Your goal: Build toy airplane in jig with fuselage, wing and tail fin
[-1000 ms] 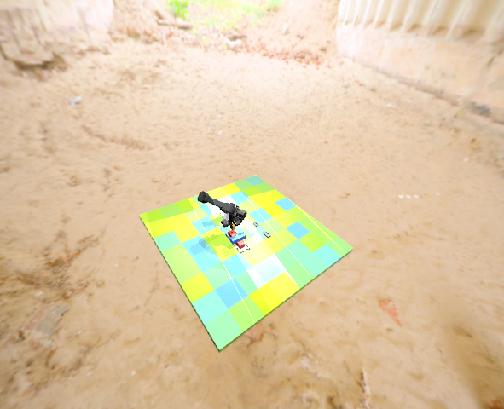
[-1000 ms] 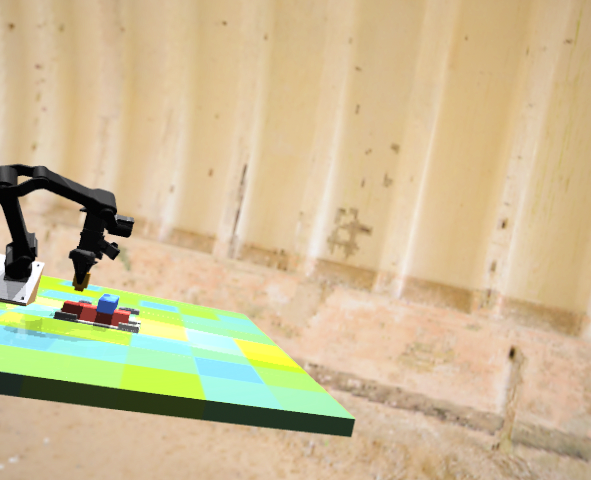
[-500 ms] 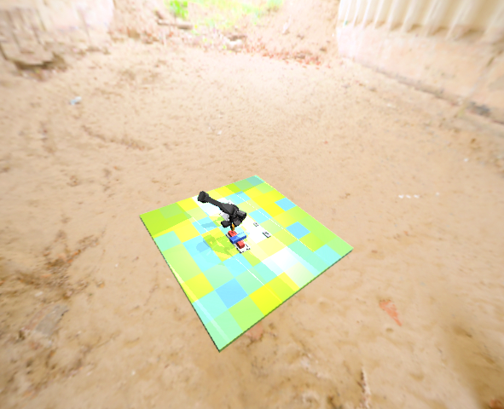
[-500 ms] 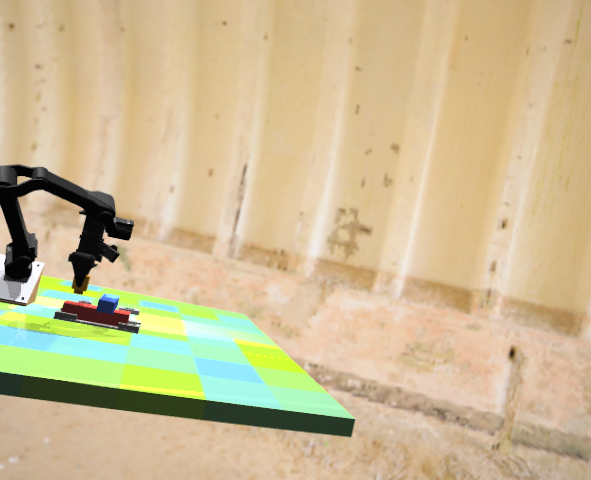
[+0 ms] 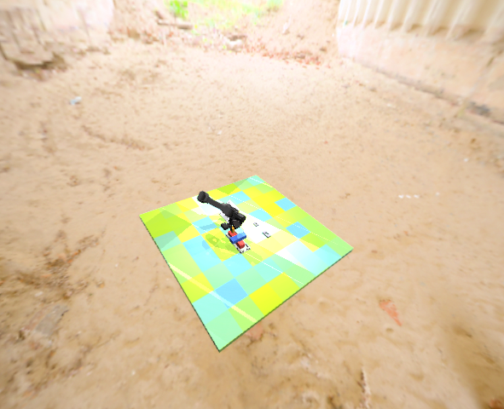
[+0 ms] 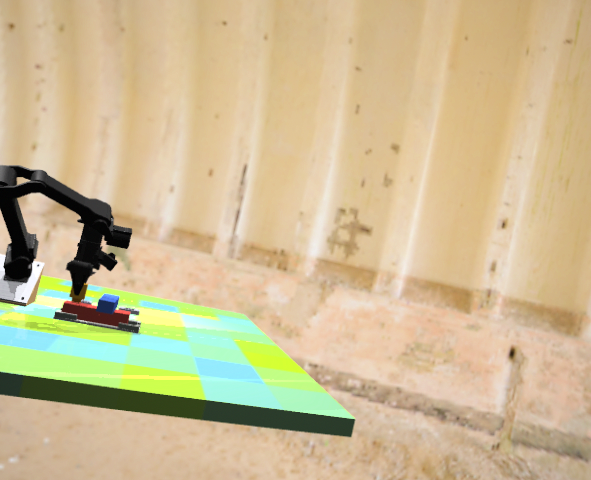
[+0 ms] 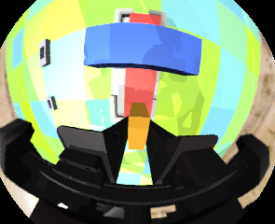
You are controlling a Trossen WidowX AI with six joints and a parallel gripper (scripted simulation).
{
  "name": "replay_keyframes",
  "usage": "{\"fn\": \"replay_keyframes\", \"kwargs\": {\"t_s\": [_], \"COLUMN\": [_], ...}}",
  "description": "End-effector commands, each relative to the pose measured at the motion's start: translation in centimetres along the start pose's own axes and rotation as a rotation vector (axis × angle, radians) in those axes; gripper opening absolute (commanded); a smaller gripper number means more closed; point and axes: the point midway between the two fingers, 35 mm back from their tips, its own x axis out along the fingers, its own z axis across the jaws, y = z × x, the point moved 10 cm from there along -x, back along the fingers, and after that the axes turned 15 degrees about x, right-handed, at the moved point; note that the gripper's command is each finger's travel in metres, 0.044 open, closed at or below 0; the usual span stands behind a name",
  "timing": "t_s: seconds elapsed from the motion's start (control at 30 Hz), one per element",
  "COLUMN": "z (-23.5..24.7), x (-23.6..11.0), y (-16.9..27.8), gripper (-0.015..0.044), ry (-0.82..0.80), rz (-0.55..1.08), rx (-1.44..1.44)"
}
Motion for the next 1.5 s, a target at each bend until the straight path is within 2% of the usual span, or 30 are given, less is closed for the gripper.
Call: {"fn": "replay_keyframes", "kwargs": {"t_s": [0.0, 0.17, 0.33, 0.37, 0.5, 0.83, 1.17, 1.4, 1.47], "z": [-0.2, -0.2, 0.0, 0.0, 0.0, 0.0, 0.0, -0.5, -0.6], "x": [0.7, 0.8, 0.6, 0.6, 0.6, 0.6, 0.4, -7.5, -8.3], "y": [0.1, 0.1, 0.1, 0.1, 0.1, 0.1, 0.0, 0.7, 0.8], "gripper": [0.0065, 0.0065, 0.0031, 0.0005, 0.0000, 0.0260, 0.0260, 0.0260, 0.0260], "ry": [0.002, 0.002, 0.001, 0.001, 0.001, 0.001, 0.000, -0.049, -0.051], "rz": [-0.008, -0.008, 0.001, 0.001, 0.001, 0.001, -0.001, -0.049, -0.052], "rx": [0.003, 0.003, 0.000, 0.000, 0.000, 0.000, 0.000, -0.014, -0.014]}}
